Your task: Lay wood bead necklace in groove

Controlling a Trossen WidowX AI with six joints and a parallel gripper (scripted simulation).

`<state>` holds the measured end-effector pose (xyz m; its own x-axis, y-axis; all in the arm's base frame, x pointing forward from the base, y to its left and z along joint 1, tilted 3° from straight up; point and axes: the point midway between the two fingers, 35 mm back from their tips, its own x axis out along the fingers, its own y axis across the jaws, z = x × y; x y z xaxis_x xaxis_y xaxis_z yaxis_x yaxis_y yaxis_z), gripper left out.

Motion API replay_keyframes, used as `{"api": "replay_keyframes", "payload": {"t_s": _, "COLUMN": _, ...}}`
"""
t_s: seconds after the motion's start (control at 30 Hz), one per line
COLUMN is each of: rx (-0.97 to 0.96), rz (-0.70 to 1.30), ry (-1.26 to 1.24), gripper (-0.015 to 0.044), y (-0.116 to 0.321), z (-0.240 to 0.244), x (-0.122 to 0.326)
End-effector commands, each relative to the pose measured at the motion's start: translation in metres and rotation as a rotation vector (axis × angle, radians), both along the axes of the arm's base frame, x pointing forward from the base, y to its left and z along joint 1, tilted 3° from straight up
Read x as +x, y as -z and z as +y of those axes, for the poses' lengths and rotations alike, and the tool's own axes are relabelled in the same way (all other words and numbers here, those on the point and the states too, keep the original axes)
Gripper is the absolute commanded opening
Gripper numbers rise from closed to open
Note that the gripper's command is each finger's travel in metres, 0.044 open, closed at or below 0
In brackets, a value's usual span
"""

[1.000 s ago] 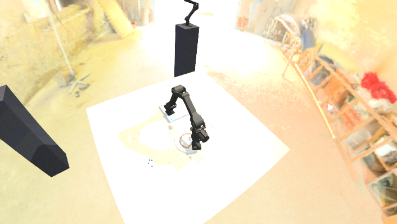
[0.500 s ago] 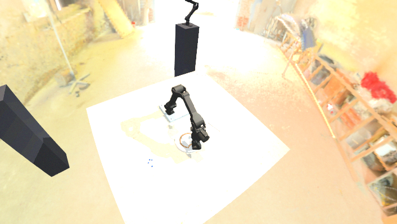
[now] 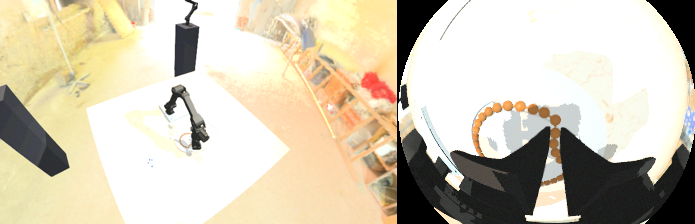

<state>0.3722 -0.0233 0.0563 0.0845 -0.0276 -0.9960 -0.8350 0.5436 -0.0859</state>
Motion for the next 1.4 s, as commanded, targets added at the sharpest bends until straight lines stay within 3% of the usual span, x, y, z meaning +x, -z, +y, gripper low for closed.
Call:
{"api": "replay_keyframes", "payload": {"t_s": 0.0, "rx": 0.0, "rz": -0.001, "ry": 0.0, "gripper": 0.0, "y": 0.0, "z": 0.0, "x": 0.0}}
{"api": "replay_keyframes", "payload": {"t_s": 1.1, "rx": -0.004, "rz": 0.003, "ry": -0.005, "gripper": 0.0, "y": 0.001, "z": -0.002, "x": 0.01}}
{"api": "replay_keyframes", "payload": {"t_s": 1.37, "rx": 0.0, "rz": -0.002, "ry": 0.0, "gripper": 0.021, "y": -0.003, "z": -0.002, "x": 0.01}}
